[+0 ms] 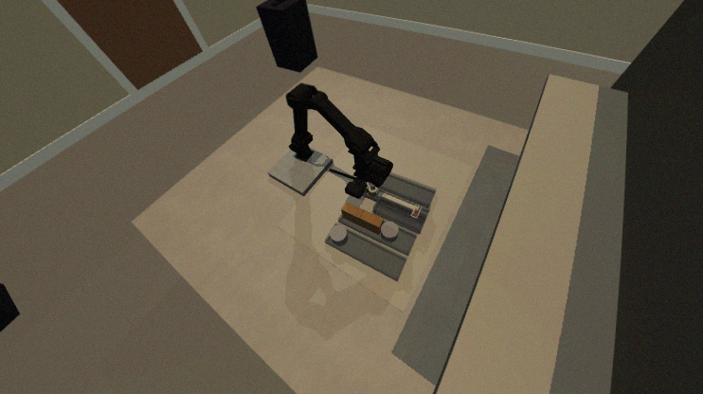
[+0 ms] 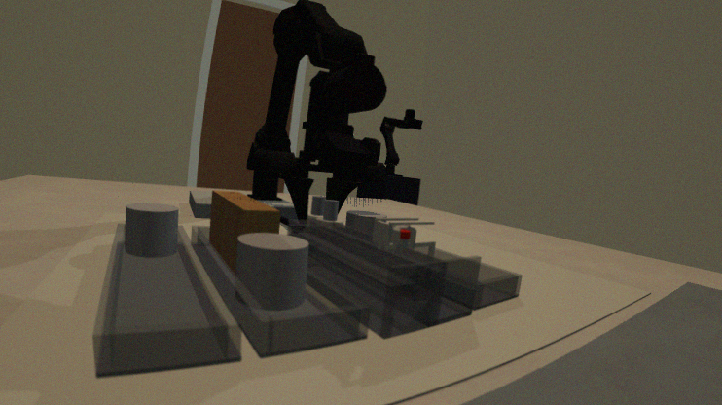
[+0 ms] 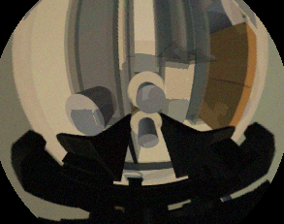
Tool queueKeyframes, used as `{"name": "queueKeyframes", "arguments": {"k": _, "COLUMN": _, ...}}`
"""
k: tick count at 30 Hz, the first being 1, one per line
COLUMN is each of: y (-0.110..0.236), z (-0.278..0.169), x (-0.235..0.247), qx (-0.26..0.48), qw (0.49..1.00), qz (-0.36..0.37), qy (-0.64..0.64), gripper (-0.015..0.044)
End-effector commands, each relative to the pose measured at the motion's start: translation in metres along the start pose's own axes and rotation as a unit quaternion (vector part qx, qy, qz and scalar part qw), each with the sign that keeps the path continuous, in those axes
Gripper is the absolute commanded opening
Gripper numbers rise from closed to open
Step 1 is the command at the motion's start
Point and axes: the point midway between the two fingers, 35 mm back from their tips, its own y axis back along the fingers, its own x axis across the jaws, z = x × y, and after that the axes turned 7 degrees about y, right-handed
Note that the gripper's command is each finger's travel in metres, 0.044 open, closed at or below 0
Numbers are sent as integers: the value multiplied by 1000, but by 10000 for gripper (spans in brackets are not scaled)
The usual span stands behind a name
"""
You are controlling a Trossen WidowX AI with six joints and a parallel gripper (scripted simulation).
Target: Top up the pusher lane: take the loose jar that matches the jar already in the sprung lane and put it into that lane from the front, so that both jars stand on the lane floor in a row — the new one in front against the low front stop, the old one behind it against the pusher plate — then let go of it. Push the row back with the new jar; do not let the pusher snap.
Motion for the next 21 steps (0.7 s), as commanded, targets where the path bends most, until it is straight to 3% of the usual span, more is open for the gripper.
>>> {"name": "queueKeyframes", "arguments": {"k": 1, "y": 0, "z": 2, "x": -1, "qx": -6, "qw": 1000, "qz": -2, "qy": -1, "gripper": 0}}
{"name": "queueKeyframes", "arguments": {"k": 21, "y": 0, "z": -1, "x": 0, "qx": -6, "qw": 1000, "qz": -2, "qy": -1, "gripper": 0}}
